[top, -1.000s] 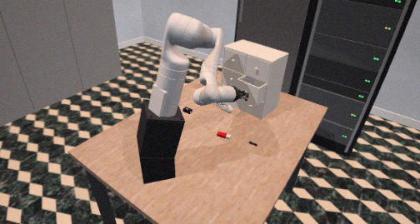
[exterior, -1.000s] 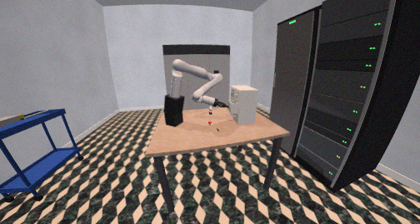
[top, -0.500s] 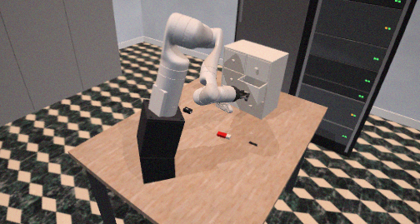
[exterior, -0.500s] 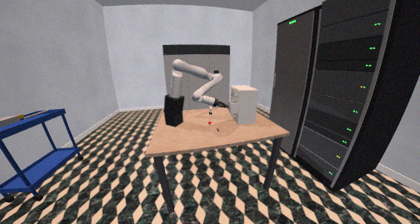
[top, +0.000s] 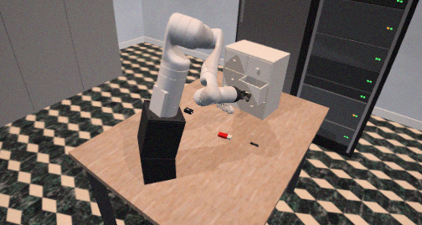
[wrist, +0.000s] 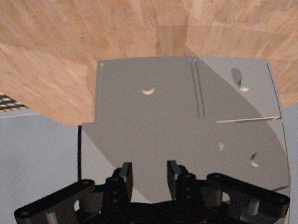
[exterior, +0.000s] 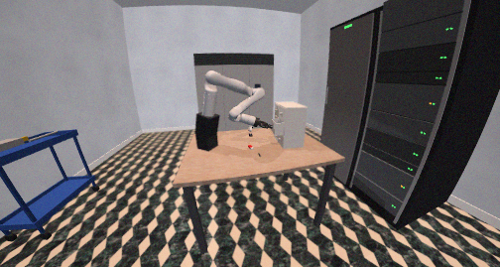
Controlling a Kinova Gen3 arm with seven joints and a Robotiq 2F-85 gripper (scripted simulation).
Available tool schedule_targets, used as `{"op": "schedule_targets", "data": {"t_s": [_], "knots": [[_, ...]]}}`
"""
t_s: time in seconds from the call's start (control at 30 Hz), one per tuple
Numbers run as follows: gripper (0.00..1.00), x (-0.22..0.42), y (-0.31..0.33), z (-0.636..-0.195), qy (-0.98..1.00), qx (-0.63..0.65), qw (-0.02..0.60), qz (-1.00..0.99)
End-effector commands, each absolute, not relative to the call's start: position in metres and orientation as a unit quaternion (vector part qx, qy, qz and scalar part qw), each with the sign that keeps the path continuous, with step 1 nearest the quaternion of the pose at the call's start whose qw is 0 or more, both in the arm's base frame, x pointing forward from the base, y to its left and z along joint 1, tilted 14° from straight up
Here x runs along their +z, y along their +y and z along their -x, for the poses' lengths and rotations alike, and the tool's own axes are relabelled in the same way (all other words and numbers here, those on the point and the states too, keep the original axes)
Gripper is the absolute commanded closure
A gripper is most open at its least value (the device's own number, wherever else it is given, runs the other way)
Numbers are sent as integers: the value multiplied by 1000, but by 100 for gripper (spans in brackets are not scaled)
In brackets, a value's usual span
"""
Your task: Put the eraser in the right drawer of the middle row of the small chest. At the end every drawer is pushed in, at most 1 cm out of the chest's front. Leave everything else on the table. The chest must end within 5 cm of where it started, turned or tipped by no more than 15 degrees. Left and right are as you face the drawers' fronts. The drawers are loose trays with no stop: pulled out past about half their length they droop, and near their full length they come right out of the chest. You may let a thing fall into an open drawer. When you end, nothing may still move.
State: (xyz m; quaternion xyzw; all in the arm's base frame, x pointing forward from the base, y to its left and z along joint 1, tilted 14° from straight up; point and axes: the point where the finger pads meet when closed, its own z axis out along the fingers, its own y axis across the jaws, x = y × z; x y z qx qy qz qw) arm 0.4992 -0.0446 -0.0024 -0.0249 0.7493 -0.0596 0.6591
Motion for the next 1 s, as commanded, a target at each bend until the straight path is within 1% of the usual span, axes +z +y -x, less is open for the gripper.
{"op": "schedule_targets", "data": {"t_s": [0.0,0.27,0.63,0.97], "knots": [[67,-5,-42,-496,751,-59,658,29],[67,-7,-42,-484,751,-59,658,29],[67,-13,-42,-456,751,-59,658,29],[67,-14,-42,-452,751,-59,658,29]]}}
